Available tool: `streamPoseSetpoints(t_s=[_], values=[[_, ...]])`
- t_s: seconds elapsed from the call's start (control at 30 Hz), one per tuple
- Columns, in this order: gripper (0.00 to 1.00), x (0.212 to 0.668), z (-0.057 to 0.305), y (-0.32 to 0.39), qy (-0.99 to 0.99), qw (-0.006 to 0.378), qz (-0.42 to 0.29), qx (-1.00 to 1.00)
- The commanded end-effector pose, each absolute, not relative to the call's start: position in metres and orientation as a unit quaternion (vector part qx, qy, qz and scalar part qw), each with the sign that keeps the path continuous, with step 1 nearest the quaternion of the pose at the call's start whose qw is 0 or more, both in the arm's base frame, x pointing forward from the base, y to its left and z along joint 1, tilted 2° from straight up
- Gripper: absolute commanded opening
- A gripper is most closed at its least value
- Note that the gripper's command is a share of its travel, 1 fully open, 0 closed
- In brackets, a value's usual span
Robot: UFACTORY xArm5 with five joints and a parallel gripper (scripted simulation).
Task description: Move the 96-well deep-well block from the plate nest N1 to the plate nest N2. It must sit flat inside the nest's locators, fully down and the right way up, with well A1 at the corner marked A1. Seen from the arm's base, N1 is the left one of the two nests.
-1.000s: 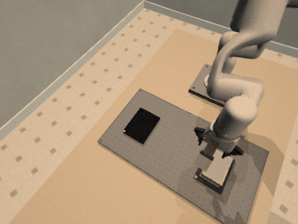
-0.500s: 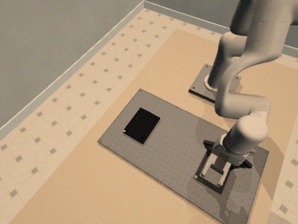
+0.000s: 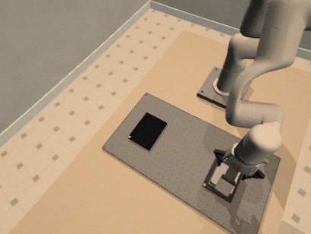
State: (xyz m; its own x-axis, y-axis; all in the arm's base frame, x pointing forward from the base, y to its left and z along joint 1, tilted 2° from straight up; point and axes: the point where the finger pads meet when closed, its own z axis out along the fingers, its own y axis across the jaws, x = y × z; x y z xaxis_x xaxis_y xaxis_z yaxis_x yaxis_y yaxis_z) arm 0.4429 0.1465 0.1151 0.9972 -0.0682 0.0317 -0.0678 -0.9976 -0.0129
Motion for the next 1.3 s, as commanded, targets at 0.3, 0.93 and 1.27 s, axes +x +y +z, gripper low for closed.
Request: streamPoseSetpoints(t_s=[0.3, 0.93, 1.27], values=[[1.00, 0.444, 0.101, 0.147, 0.034, 0.007, -0.018, -0.999], [1.00, 0.446, 0.073, 0.147, 0.034, 0.006, -0.018, -0.999], [1.00, 0.446, 0.056, 0.147, 0.034, 0.006, -0.018, -0.999]])
